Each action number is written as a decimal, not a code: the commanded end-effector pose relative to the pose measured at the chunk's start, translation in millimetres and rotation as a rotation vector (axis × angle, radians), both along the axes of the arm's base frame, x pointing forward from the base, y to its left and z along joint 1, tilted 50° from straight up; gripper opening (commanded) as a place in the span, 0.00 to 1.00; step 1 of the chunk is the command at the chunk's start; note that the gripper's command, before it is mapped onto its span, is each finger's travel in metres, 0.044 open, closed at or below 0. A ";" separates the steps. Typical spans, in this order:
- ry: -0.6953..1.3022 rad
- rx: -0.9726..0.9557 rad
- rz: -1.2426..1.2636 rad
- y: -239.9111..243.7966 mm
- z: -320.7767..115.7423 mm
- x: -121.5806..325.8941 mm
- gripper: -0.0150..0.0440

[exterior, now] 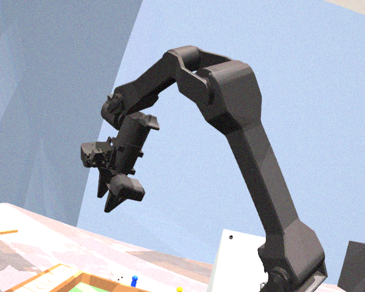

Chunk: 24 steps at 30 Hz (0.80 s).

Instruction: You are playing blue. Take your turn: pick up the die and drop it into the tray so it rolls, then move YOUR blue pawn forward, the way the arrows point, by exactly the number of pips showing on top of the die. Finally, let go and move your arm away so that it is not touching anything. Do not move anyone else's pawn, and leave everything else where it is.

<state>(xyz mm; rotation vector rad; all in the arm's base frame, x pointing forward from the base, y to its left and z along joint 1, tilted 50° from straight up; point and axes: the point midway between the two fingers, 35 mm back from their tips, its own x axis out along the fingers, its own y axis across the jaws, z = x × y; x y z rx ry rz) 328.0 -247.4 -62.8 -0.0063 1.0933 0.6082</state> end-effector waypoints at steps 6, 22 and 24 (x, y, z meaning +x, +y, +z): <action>0.160 0.342 0.110 75.5 -48.9 -49.7 0.72; 0.160 0.343 0.110 102.7 -66.0 -46.6 0.72; 0.160 0.343 0.110 103.5 -66.7 -46.4 0.72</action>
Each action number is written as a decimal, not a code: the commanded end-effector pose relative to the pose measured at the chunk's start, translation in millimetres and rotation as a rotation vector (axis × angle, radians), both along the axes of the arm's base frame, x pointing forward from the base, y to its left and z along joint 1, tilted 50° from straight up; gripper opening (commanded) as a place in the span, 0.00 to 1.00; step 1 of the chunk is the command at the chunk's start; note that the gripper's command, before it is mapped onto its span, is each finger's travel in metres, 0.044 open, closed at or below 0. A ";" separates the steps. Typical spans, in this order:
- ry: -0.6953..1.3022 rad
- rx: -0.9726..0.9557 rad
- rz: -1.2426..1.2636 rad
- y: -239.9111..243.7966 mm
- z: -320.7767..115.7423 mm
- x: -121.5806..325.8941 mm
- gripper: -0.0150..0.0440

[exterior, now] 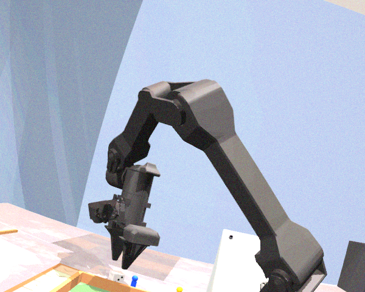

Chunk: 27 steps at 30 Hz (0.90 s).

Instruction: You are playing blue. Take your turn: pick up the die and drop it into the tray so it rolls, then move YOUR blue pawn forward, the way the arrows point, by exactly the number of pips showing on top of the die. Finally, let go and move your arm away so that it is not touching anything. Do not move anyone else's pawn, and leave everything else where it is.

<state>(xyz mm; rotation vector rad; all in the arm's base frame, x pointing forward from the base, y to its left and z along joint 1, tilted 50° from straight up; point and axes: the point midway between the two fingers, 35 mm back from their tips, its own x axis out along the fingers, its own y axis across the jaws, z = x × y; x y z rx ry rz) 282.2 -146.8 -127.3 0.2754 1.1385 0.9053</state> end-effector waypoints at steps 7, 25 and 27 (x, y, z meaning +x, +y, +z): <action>0.001 0.006 -0.008 11.2 -9.4 1.1 0.72; 0.001 0.008 -0.008 26.8 -21.9 3.2 0.54; 0.001 0.008 -0.008 26.8 -21.9 3.2 0.45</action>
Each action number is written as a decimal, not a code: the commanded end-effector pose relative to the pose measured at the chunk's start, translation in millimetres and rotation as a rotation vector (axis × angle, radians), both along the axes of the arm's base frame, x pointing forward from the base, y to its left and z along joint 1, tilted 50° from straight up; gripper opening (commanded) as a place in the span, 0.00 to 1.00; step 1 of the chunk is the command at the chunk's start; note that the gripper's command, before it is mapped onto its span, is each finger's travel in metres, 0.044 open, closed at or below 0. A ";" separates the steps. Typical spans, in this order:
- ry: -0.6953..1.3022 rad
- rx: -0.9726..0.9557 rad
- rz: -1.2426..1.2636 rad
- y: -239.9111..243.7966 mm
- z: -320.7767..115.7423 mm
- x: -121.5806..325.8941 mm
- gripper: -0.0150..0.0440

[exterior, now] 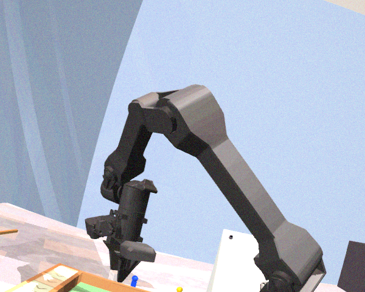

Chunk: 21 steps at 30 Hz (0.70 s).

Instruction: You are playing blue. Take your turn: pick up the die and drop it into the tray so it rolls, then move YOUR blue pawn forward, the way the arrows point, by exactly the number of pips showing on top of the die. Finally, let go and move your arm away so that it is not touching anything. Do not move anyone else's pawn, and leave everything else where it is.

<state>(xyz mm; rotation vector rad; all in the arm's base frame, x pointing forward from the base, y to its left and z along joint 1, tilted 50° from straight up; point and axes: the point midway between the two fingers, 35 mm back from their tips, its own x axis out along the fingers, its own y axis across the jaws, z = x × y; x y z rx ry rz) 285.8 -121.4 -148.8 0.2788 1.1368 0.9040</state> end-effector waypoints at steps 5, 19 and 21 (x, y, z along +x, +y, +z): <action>0.001 0.005 -0.005 1.4 -0.4 -0.3 0.40; 0.022 0.003 -0.056 -29.3 18.6 -0.8 0.25; 0.021 0.000 -0.051 -38.5 25.6 -1.1 0.25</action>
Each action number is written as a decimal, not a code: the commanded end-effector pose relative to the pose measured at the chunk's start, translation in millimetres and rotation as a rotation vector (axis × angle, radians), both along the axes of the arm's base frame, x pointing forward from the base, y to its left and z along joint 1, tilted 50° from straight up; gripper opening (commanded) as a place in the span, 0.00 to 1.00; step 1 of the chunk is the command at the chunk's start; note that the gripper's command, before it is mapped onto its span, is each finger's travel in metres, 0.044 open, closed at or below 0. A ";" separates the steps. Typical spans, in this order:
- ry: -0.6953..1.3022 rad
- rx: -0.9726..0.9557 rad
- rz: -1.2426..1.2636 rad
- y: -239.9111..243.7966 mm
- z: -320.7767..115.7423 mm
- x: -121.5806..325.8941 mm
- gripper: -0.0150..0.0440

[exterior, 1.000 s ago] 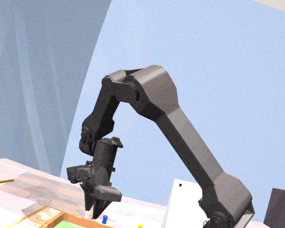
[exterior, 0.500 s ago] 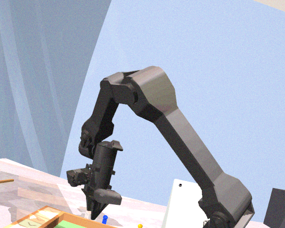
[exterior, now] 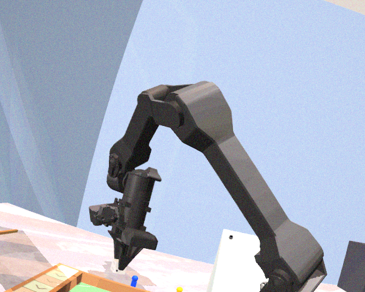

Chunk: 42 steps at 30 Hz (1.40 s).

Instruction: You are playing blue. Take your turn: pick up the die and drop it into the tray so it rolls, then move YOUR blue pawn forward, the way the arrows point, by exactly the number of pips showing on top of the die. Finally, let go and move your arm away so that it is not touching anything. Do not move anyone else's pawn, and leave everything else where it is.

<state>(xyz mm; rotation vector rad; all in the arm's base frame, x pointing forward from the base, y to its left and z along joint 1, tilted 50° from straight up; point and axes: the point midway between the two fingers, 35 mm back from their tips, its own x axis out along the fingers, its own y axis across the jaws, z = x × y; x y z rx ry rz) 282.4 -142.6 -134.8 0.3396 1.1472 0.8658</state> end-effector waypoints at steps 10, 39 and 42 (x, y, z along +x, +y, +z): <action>-0.023 -0.022 0.034 -58.8 50.8 -4.1 0.25; 0.434 0.061 -0.364 -31.2 101.2 1.1 0.25; 0.501 0.074 -0.424 -24.9 106.0 1.6 0.25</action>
